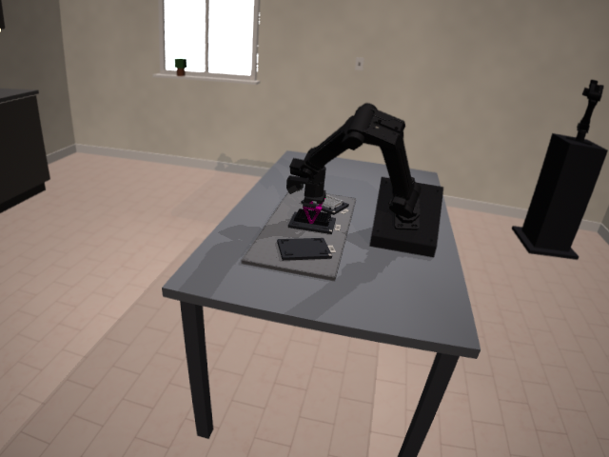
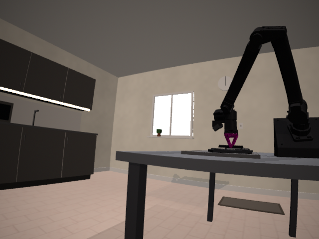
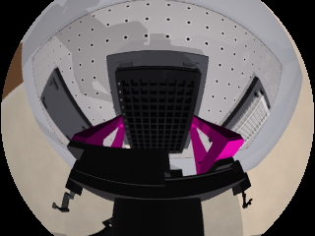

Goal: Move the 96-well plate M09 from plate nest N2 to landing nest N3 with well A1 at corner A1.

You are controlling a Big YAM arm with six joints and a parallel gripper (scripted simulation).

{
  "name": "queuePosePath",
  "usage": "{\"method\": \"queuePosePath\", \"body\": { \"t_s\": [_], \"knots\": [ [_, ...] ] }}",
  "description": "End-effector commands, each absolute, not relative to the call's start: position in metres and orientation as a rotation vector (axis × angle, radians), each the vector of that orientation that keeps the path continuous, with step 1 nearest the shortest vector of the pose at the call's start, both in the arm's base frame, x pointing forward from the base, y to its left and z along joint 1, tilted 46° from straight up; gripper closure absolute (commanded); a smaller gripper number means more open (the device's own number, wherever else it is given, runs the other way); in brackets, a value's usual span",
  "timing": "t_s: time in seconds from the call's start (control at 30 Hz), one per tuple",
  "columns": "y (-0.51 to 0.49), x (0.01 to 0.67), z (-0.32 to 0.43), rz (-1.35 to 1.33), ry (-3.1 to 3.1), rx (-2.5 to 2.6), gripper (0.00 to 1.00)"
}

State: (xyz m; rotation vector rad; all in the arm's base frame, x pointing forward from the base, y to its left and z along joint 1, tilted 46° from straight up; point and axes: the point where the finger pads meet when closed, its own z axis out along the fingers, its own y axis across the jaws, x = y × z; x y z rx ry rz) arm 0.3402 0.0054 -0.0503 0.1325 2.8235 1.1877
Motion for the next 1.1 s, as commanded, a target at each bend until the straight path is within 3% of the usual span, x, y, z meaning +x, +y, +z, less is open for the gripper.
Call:
{"method": "queuePosePath", "body": {
  "t_s": [0.0,1.07],
  "knots": [
    [0.0097,0.3416,-0.0522,1.189,2.822,0.134,1.00],
    [0.0121,0.3444,-0.0542,1.184,2.818,0.130,1.00]
  ]
}}
